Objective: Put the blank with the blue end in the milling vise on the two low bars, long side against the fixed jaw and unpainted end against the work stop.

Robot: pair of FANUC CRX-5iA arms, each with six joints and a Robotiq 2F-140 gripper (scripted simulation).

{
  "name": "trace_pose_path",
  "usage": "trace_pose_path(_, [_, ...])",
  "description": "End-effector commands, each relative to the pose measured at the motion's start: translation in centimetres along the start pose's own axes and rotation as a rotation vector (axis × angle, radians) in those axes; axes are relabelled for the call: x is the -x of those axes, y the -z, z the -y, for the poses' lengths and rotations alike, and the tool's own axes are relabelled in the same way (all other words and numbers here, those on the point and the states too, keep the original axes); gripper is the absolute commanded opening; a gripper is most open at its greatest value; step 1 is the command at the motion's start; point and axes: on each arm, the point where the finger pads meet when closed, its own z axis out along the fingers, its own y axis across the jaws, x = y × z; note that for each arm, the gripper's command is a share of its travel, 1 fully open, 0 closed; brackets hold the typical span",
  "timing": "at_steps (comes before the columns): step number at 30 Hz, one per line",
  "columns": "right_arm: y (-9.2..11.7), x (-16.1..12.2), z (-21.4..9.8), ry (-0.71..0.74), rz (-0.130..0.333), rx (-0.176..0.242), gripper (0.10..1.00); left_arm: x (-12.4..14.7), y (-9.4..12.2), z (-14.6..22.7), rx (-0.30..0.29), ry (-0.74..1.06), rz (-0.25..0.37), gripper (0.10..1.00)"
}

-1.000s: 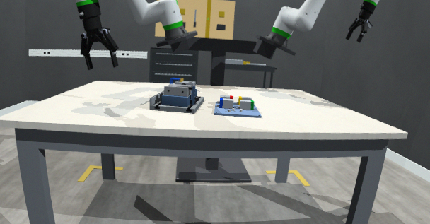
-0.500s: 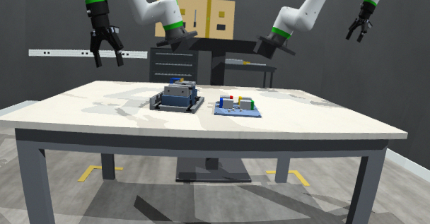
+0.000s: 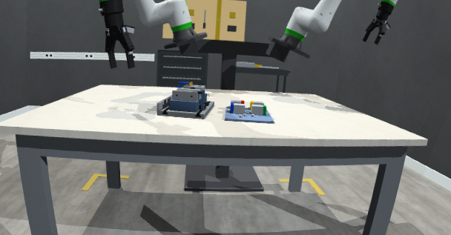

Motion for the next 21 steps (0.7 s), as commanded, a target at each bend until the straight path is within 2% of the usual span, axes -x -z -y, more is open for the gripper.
trace_pose_path(1, [0.1,-0.1,-0.2,-0.015,0.005,0.001,1.000,0.0,0.1,0.0,0.000,0.000,-0.002,1.000])
trace_pose_path(15, [0.3,-2.6,-2.6,-0.223,0.055,0.011,1.000,0.0,0.1,0.0,0.000,0.000,-0.002,1.000])
trace_pose_path(21, [0.3,-3.2,-3.1,-0.265,0.060,0.015,1.000,0.0,0.1,0.0,0.000,0.000,-0.002,1.000])
